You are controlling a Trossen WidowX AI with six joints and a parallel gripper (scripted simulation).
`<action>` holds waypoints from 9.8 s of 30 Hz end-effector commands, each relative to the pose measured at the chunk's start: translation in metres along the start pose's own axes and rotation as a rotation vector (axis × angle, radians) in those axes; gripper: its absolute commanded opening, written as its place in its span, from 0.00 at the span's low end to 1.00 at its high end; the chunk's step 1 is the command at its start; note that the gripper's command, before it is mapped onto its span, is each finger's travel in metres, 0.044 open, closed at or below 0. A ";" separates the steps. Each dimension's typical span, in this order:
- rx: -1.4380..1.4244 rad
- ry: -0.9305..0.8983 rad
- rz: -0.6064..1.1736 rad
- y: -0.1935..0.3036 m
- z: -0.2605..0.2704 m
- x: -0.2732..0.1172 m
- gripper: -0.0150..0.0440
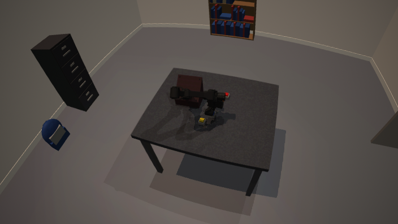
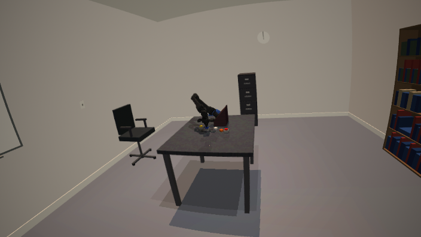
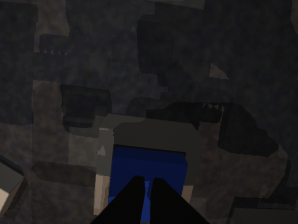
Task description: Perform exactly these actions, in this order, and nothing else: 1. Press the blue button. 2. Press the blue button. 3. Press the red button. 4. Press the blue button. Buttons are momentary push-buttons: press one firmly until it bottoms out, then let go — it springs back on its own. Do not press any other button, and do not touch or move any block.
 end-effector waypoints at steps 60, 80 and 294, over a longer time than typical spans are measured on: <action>-0.010 -0.019 0.006 -0.070 0.119 -0.102 0.29; -0.005 -0.011 0.006 -0.086 0.228 -0.052 0.29; -0.006 -0.016 0.008 -0.045 0.281 -0.093 0.93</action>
Point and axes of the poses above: the point midway between the two fingers, 35 mm back from their tips, its own x axis out along the fingers, its own z axis across the jaws, y = z × x, the point moved 2 cm from there along -x, back along the fingers, and after that the axes turned 7 degrees about -x, right-handed, at the moved point
